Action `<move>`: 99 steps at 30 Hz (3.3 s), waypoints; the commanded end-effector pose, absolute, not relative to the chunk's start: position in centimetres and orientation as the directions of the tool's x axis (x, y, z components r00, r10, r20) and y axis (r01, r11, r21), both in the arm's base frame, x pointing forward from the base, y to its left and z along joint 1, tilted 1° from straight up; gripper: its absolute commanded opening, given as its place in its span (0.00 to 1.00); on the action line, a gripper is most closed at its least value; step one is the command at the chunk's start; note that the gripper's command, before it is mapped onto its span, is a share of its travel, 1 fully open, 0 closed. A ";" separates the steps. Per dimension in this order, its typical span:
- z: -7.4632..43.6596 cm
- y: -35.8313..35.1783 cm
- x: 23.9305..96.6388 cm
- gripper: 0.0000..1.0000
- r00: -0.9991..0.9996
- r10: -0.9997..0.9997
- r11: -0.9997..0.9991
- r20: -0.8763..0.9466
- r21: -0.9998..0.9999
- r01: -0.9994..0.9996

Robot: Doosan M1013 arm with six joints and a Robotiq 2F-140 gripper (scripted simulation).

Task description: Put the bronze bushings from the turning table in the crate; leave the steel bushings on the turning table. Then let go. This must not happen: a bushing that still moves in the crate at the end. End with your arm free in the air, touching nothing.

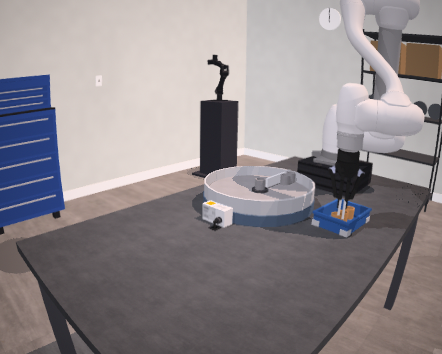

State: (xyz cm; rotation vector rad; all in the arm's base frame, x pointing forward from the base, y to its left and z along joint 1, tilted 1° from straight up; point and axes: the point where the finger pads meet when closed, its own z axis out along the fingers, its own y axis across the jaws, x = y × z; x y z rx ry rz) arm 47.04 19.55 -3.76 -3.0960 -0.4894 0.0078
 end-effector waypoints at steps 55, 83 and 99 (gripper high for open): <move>-4.7 19.7 46.8 0.00 0.952 0.307 -0.952 -0.005 -0.010 0.306; -4.7 19.7 46.8 0.10 0.952 0.307 -0.952 -0.005 -0.010 0.306; -4.7 19.7 46.8 0.10 0.952 0.307 -0.952 -0.005 -0.010 0.306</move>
